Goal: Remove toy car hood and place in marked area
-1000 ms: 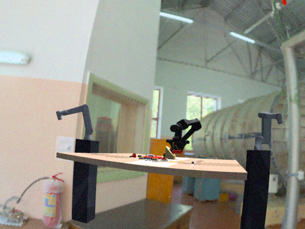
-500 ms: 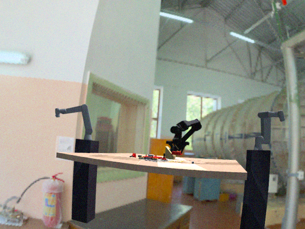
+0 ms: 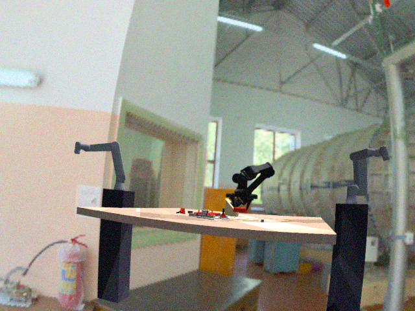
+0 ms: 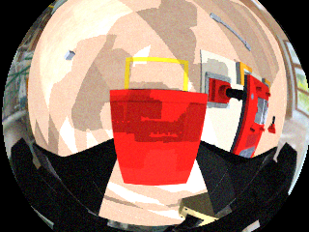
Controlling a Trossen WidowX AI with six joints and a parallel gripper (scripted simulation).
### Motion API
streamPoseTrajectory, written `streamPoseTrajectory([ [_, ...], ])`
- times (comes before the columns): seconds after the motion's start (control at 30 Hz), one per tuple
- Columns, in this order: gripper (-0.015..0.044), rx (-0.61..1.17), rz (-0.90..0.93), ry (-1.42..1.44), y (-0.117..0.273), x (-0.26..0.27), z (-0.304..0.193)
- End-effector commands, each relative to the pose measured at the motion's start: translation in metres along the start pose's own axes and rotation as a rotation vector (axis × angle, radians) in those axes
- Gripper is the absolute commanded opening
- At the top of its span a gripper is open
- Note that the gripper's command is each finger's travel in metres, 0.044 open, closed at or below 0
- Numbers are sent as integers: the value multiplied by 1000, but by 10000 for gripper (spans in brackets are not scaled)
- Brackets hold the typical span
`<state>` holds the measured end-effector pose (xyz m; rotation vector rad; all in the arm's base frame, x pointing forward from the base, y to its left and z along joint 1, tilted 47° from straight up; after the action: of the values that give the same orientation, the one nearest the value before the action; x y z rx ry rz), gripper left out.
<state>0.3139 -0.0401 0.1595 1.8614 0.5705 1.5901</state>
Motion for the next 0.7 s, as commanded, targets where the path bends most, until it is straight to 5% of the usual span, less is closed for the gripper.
streamPoseTrajectory([
  [0.0, 0, 2, 6, -6, -4, -1, -1],
  [0.67, 0, 3, 8, -6, -20, 0, -3],
])
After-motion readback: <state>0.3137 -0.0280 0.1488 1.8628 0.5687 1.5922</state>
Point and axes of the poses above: the point midway between the two fingers, 35 mm back from their tips, its own y axis back along the fingers, its own x axis across the jaws, z = x × y, the point moved 10 cm from there along y, back along the fingers, and after that the axes turned 3 degrees about -y, right-handed, at the moved point
